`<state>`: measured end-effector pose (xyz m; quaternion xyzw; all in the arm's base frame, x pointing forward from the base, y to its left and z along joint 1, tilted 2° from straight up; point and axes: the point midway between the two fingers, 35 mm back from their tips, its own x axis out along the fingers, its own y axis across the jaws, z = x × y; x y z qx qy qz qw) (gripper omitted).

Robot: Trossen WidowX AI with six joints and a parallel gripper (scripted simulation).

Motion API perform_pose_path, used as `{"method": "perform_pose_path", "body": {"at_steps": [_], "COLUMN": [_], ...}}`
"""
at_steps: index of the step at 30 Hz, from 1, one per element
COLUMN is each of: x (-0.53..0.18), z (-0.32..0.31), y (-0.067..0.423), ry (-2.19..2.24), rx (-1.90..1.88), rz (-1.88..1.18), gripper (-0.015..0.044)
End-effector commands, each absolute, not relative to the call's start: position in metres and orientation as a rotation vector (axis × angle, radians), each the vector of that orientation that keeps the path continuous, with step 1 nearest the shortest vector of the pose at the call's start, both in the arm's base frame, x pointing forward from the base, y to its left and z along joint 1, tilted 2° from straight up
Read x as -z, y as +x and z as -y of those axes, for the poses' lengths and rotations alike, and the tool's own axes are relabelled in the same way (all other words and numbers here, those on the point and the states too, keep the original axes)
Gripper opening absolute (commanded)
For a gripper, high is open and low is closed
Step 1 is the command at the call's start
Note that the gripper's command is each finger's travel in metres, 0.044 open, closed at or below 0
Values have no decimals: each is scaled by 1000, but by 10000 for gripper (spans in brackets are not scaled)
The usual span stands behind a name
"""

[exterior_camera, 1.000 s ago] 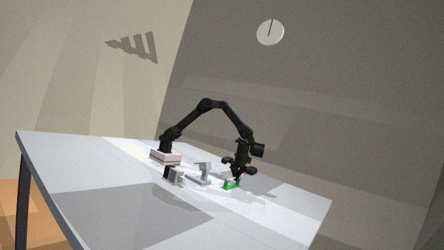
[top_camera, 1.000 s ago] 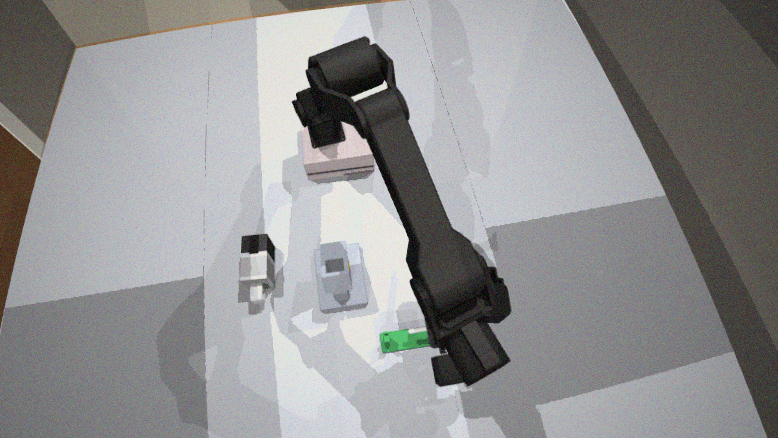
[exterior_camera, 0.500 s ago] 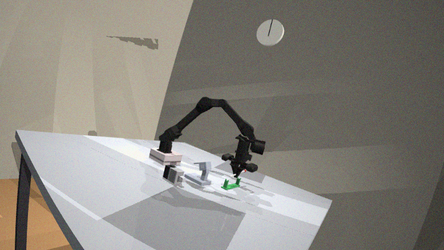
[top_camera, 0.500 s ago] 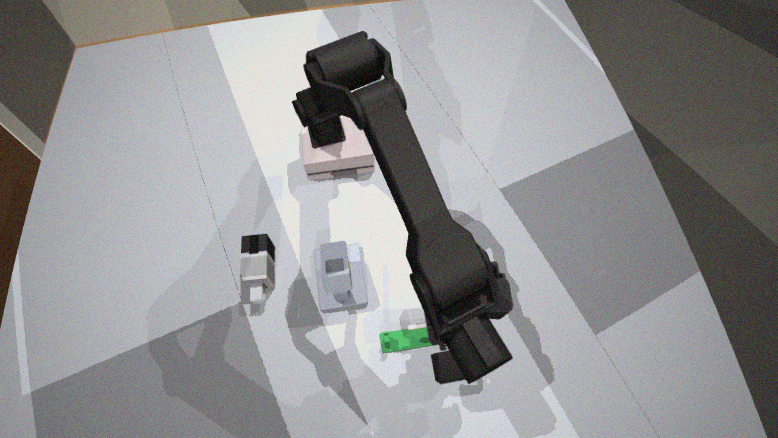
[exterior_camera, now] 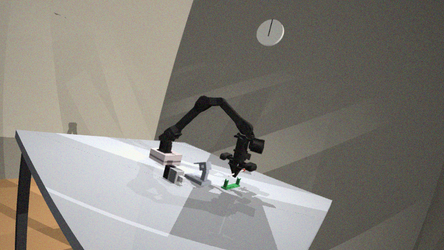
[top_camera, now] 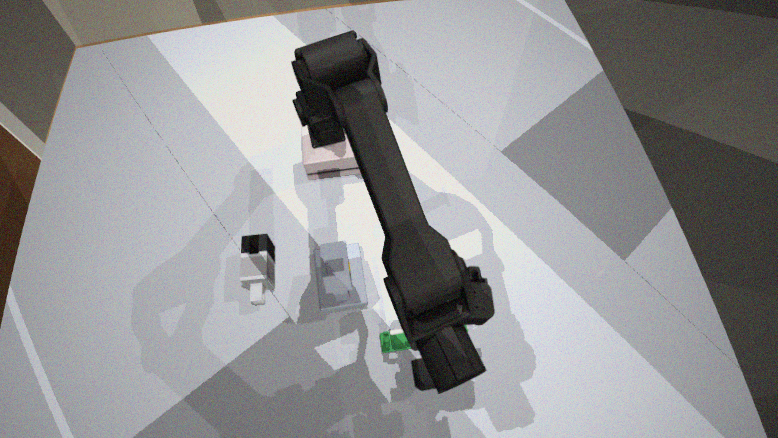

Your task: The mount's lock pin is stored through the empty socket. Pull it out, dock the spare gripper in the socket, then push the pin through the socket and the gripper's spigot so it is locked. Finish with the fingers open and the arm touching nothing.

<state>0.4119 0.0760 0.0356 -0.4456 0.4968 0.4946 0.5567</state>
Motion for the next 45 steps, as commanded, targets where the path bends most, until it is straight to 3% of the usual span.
{"method": "perform_pose_path", "body": {"at_steps": [1, 45], "x": [-40, -2], "z": [-63, -45], "y": [410, 409], "ry": [-1055, -1068], "rx": [-1170, -1153], "rz": [-1174, -1149], "gripper": [0, 0]}}
